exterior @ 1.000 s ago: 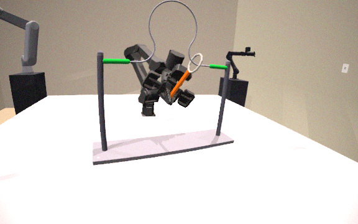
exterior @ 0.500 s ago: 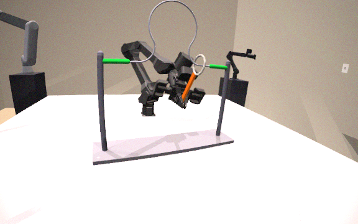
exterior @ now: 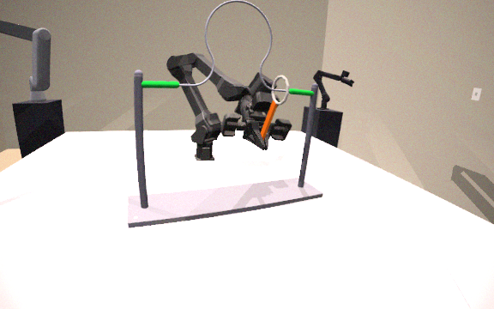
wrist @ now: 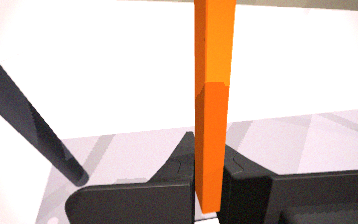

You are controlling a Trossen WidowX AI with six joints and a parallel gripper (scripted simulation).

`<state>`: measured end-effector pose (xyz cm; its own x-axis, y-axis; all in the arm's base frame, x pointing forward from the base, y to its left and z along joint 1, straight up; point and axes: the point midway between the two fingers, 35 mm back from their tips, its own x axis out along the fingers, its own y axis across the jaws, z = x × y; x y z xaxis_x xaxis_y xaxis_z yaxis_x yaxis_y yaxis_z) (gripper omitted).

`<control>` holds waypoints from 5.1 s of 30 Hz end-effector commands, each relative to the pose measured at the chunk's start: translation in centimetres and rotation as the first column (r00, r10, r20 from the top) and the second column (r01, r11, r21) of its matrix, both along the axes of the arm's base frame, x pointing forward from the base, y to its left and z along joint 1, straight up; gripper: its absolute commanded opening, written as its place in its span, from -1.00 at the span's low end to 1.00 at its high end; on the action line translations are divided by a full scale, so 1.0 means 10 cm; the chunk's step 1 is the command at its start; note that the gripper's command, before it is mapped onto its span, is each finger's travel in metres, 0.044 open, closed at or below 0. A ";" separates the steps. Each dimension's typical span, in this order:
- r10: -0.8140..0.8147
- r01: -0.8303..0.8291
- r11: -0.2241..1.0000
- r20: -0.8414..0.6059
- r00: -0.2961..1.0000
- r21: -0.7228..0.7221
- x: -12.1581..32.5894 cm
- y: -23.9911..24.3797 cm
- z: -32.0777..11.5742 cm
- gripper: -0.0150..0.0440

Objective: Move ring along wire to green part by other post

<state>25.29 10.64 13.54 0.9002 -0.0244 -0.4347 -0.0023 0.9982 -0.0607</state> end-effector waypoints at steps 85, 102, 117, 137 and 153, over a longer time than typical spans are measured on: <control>0.001 -0.001 1.000 0.002 1.000 0.023 -0.05 0.48 -0.21 -0.82; -0.003 0.004 1.000 -0.009 1.000 0.025 -0.24 0.50 -0.14 0.05; -0.004 0.004 1.000 -0.002 1.000 0.024 -0.50 0.48 -0.01 0.05; -0.004 0.004 1.000 -0.002 1.000 0.024 -0.50 0.48 -0.01 0.05; -0.002 0.002 1.000 -0.012 1.000 0.017 -0.90 0.50 0.16 0.67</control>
